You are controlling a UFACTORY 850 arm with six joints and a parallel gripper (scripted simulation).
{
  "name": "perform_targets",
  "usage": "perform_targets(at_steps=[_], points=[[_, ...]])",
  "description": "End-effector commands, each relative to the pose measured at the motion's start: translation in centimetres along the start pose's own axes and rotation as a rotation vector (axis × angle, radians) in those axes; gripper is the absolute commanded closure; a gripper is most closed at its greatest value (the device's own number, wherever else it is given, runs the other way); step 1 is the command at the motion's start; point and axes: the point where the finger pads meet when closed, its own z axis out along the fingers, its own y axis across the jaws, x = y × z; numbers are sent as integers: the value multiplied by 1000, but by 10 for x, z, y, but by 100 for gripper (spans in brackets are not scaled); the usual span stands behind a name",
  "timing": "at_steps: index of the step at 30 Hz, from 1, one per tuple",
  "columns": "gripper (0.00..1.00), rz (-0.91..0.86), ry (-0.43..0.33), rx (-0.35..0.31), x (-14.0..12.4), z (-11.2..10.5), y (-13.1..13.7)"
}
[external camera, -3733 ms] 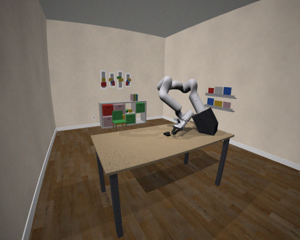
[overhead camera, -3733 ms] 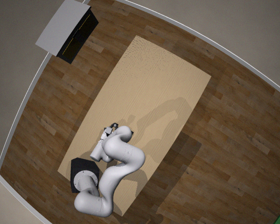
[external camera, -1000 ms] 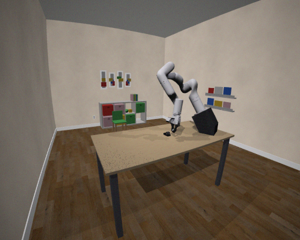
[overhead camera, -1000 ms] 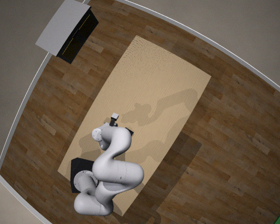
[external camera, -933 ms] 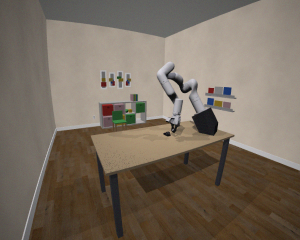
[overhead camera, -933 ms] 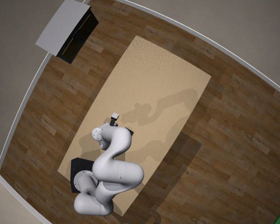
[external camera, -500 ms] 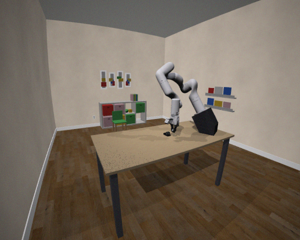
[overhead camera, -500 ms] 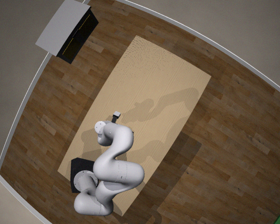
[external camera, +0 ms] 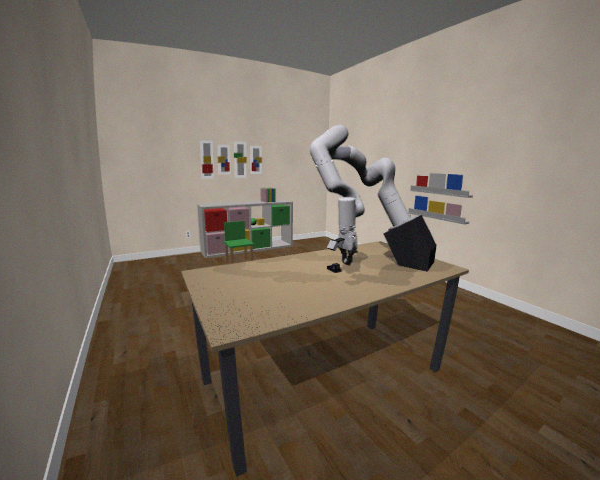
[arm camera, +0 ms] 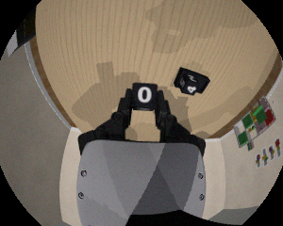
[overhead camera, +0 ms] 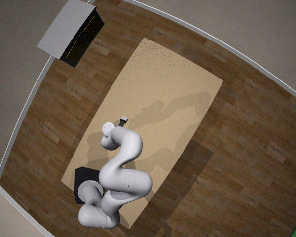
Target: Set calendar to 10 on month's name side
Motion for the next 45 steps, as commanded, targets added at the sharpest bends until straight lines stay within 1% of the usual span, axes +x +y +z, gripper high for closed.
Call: perform_targets(at_steps=[1,5,9,16,18,22,28,30,33,35,38,40,45], points=[[71,1,-8,-4,1,0,1],[71,2,-47,-17,3,1,4],[71,3,-113,-27,4,2,6],[71,1,-231,-10,3,1,2],[71,1,-231,-10,3,1,2],[71,0,-260,1,4,0,0],[71,1,-271,-2,6,0,0],[71,2,-303,-11,7,2,2],[71,4,-387,-19,9,3,4],[71,4,-387,-19,9,3,4],[71,2,-477,-10,8,2,2],[71,0,-515,-1,8,1,0],[71,0,-521,1,11,2,0]])
